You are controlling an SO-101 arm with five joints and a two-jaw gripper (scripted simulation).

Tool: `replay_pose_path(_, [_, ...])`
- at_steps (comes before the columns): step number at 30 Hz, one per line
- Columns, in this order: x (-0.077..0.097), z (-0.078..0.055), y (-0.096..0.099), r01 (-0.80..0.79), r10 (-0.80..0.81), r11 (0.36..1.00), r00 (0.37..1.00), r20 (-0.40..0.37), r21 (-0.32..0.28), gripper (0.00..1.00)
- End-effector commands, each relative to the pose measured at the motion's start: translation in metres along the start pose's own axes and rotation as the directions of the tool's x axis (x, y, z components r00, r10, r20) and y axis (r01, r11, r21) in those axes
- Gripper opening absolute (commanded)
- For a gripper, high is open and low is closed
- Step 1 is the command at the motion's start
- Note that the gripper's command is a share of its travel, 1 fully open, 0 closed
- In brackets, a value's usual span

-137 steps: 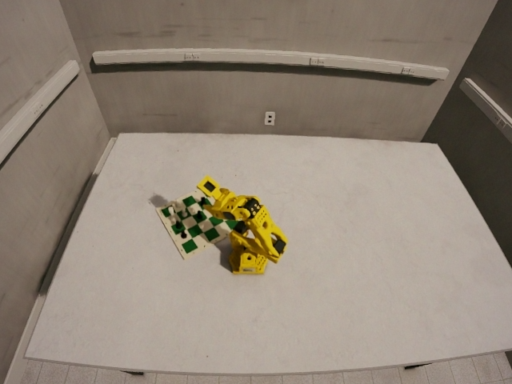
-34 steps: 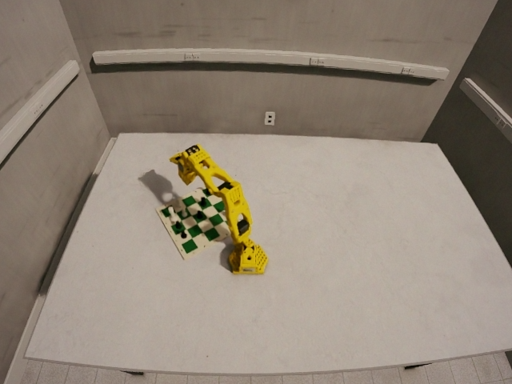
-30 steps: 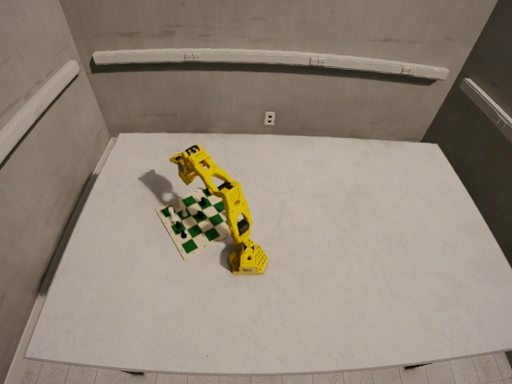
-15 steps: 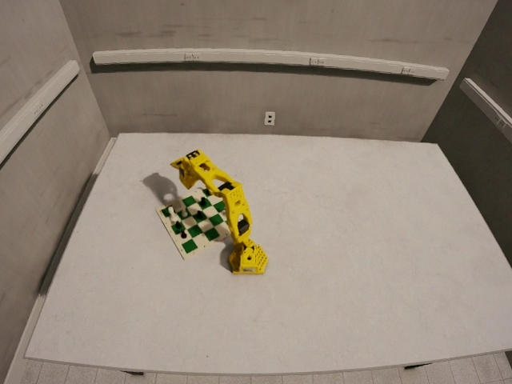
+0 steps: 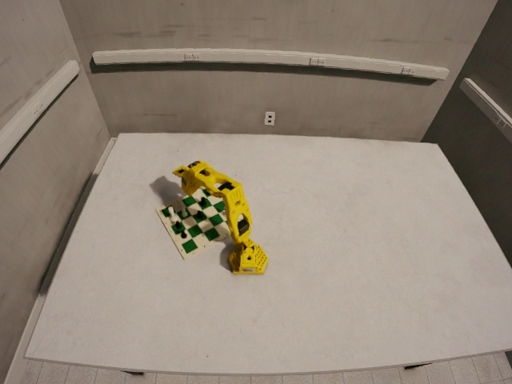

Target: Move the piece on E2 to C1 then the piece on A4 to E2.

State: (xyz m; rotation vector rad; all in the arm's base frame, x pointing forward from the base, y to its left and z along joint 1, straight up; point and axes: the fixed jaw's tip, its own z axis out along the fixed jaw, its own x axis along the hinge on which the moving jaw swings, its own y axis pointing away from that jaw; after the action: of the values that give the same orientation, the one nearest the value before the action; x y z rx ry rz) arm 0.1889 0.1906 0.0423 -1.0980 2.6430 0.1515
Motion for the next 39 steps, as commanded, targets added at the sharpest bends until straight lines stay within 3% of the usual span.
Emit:
replay_pose_path(1, [0.0033, 0.0079, -0.0021, -0.006, 0.006, 1.0, 1.0, -0.003, 0.001, 0.0])
replay_pose_path(17, [0.0106, 0.0163, -0.0018, -0.005, 0.005, 1.0, 1.0, -0.004, 0.001, 0.0])
replay_pose_path(39, [0.0107, 0.0164, -0.0018, -0.005, 0.005, 1.0, 1.0, -0.004, 0.001, 0.0])
